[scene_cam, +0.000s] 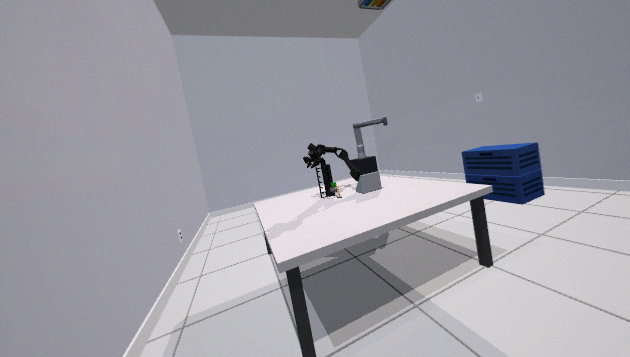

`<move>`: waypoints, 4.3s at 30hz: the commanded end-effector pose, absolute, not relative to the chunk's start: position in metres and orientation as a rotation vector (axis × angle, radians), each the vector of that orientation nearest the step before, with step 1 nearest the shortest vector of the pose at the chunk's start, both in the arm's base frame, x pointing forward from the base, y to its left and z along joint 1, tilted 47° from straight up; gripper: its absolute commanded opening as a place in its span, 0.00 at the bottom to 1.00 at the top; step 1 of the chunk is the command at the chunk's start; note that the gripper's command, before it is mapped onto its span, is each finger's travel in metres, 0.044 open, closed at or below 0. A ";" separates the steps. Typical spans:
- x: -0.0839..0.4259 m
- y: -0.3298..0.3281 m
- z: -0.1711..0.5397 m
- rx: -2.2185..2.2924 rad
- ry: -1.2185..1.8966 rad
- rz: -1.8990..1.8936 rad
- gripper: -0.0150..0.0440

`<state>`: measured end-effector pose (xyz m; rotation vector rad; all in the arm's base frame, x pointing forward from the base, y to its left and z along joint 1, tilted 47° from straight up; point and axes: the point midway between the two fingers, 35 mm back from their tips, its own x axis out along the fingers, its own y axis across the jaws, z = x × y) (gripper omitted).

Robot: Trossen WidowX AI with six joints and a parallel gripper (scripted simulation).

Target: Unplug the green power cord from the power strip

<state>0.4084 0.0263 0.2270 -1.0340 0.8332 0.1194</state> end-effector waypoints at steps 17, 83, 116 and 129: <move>0.303 0.028 0.079 -1.467 1.612 0.557 0.53; 0.250 -0.020 0.089 -1.622 1.925 0.721 0.25; 0.253 0.020 0.054 -1.624 1.920 0.727 0.25; 0.252 0.015 0.055 -1.628 1.923 0.725 0.74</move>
